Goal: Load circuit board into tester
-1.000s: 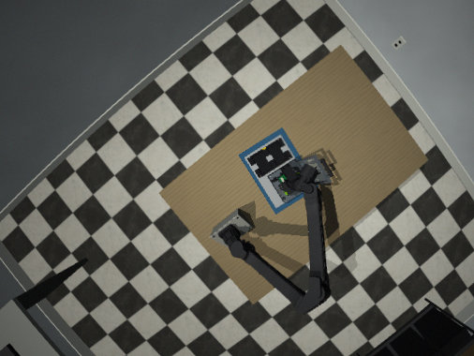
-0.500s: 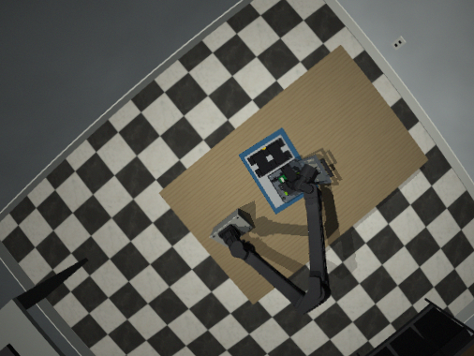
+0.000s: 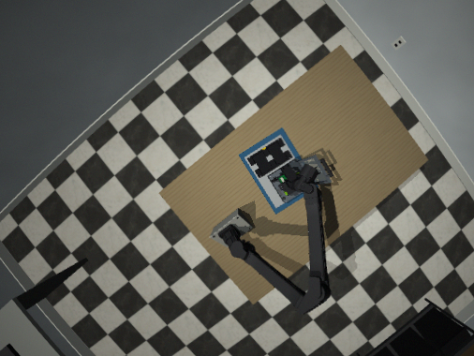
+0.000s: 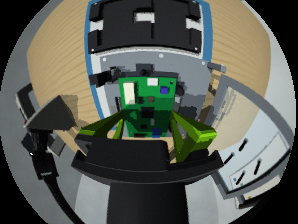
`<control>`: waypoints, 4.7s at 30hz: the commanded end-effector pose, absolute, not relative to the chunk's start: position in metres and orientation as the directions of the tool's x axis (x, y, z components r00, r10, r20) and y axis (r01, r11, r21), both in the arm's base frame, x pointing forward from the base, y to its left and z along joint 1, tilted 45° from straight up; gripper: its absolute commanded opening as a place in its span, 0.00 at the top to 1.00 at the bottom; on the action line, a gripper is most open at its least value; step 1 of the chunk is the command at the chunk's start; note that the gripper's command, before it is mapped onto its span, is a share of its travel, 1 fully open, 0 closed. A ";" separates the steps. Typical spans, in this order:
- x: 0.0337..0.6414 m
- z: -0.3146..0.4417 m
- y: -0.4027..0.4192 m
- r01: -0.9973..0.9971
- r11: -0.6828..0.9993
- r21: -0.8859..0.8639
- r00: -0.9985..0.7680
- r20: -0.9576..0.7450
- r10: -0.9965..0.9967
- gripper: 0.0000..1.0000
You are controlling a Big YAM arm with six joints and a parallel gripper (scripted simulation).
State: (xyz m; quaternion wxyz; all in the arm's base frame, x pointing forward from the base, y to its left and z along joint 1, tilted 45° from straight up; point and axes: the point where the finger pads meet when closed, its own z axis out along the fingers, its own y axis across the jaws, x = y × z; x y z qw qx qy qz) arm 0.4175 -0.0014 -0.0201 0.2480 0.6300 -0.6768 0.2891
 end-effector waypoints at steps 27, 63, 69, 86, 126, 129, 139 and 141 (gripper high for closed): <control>0.427 -0.012 -0.004 -0.993 0.041 -0.111 -0.107 0.690 -0.716 0.28; 0.430 -0.010 -0.003 -0.992 0.041 -0.118 -0.111 0.687 -0.718 0.28; 0.430 -0.010 -0.003 -0.992 0.041 -0.118 -0.111 0.687 -0.718 0.28; 0.431 -0.010 -0.003 -0.992 0.040 -0.117 -0.110 0.687 -0.718 0.28; 0.439 -0.007 0.000 -0.991 0.040 -0.125 -0.115 0.685 -0.719 0.28; 0.440 -0.007 0.000 -0.991 0.040 -0.125 -0.115 0.685 -0.719 0.28; 0.440 -0.007 0.000 -0.991 0.040 -0.125 -0.115 0.685 -0.719 0.28; 0.440 -0.007 0.000 -0.991 0.040 -0.125 -0.115 0.685 -0.719 0.28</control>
